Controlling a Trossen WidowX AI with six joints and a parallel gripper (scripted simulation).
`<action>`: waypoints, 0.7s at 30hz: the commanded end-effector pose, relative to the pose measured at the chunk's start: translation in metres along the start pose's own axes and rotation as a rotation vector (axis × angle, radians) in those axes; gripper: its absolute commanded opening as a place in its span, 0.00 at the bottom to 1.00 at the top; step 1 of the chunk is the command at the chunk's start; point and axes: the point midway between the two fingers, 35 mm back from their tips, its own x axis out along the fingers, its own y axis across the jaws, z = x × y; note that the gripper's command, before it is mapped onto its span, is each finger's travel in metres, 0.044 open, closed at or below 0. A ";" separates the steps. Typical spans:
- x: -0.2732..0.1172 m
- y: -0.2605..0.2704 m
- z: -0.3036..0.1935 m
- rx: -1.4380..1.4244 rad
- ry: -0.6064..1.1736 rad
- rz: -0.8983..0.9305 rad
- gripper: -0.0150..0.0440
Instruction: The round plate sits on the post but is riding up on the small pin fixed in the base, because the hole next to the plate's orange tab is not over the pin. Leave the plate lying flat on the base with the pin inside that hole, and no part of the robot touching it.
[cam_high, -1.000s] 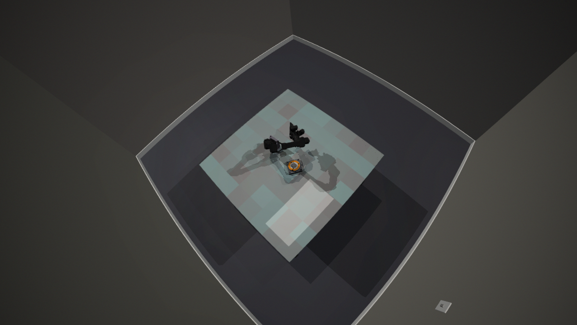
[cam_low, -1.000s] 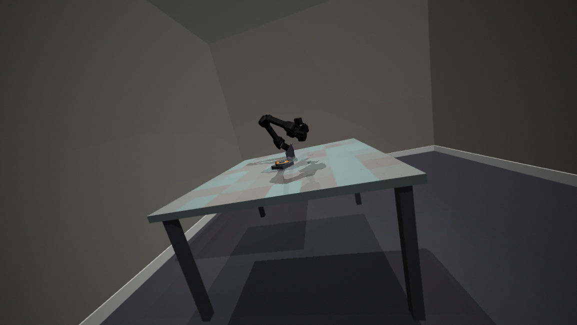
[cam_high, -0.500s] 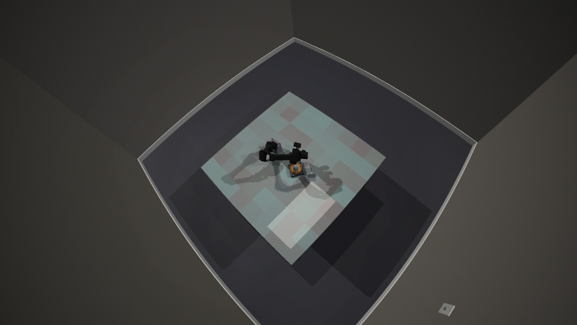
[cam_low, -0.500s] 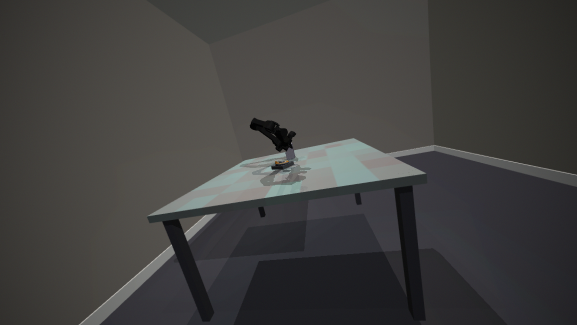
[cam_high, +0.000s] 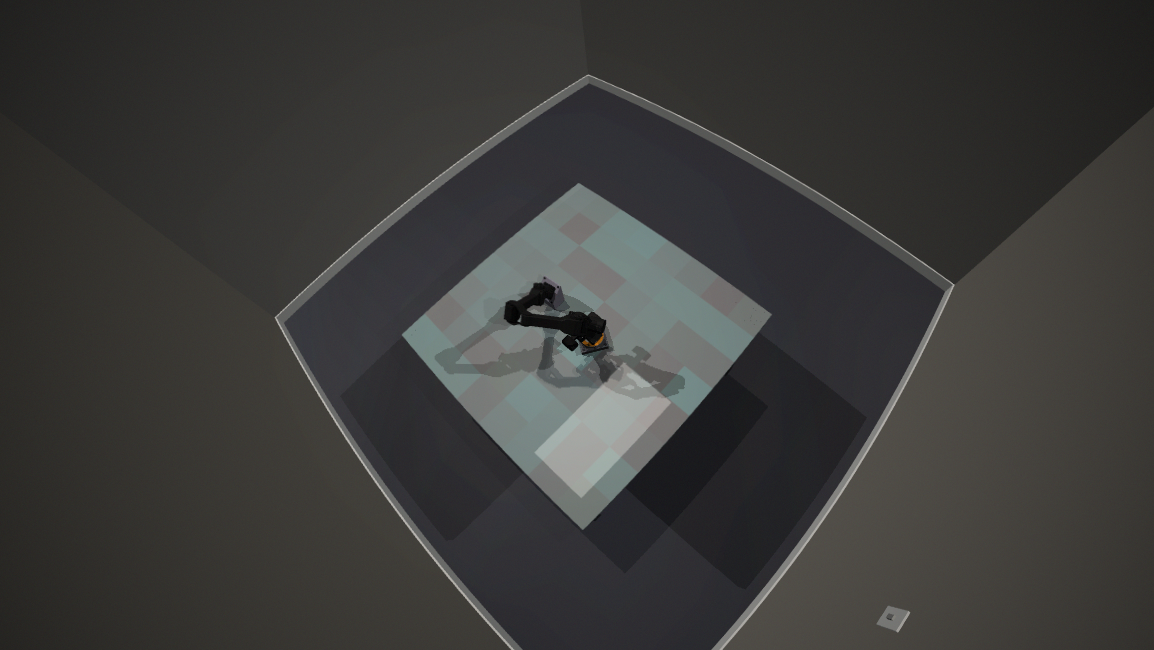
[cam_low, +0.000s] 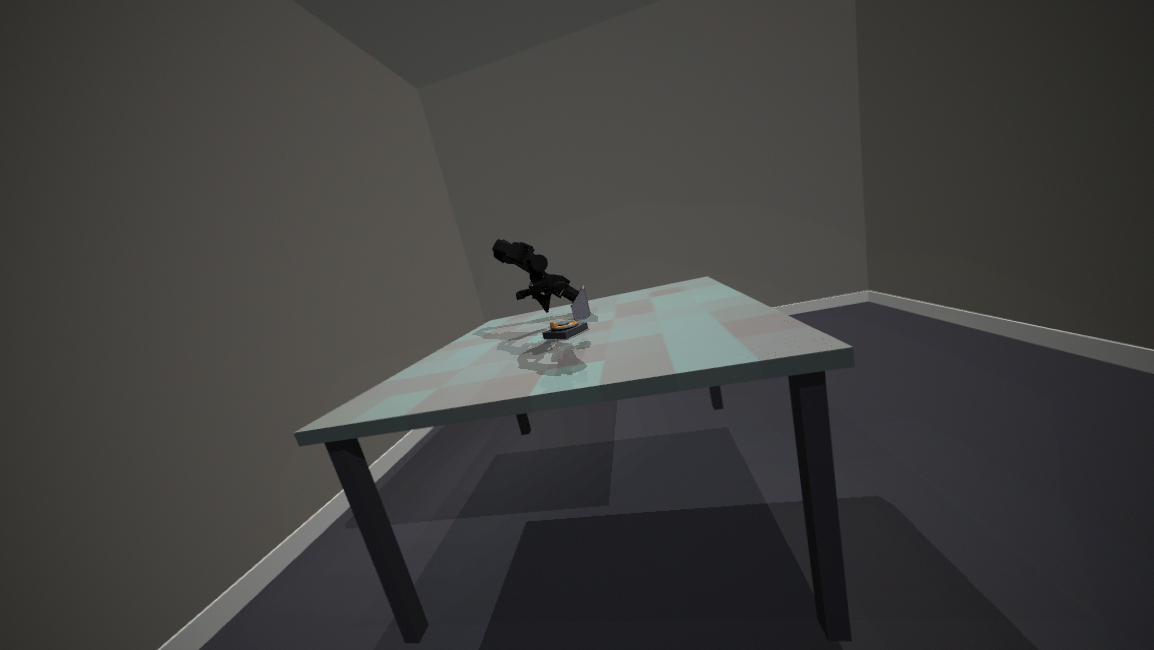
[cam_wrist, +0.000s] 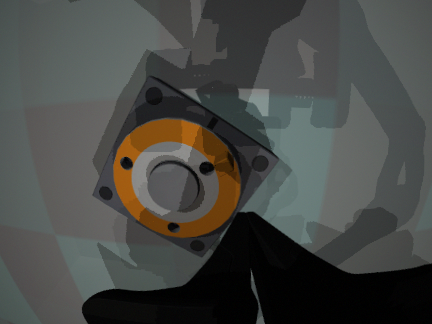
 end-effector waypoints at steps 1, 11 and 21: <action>0.006 -0.002 0.001 0.008 -0.005 -0.009 0.25; 0.047 -0.003 0.001 0.009 -0.006 -0.012 0.25; 0.047 -0.002 0.012 0.009 -0.007 -0.012 0.25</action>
